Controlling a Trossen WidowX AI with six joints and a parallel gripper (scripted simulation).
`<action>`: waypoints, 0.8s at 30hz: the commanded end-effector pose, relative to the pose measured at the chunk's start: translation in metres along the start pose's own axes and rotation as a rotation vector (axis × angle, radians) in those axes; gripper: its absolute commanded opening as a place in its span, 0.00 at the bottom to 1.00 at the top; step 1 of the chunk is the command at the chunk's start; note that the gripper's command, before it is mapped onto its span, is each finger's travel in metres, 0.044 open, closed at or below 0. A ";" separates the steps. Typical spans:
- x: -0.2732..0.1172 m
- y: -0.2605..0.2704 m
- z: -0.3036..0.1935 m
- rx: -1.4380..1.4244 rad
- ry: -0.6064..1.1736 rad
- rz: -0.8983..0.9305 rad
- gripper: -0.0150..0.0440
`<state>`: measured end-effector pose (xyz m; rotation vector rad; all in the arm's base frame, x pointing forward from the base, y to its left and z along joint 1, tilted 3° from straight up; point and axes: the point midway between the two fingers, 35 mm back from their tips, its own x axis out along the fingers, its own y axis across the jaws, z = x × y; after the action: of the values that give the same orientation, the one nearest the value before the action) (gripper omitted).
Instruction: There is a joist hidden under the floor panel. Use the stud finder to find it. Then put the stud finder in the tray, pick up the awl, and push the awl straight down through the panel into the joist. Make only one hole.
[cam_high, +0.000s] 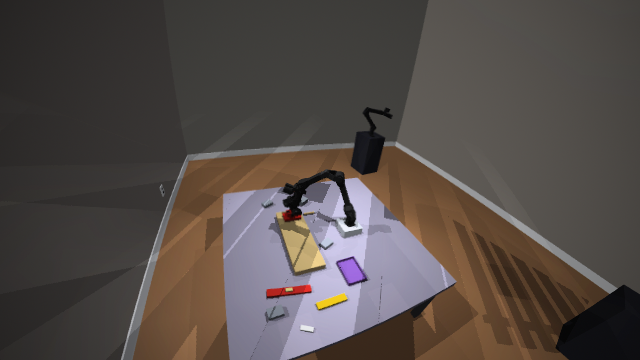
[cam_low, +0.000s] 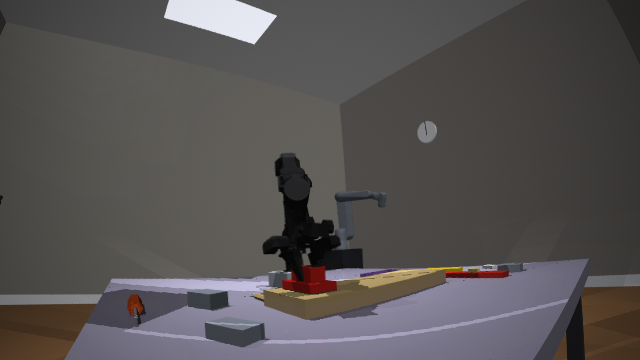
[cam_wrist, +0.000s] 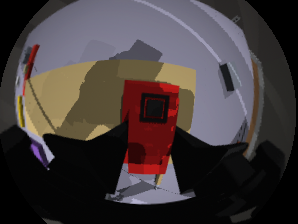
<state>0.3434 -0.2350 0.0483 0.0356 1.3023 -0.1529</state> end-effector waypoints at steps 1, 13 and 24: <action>0.001 -0.007 0.001 -0.002 0.000 -0.001 0.25; 0.000 -0.012 0.000 0.000 0.000 -0.001 0.25; -0.026 -0.015 0.011 -0.001 0.000 -0.002 0.25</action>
<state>0.3401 -0.2453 0.0570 0.0454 1.3257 -0.1415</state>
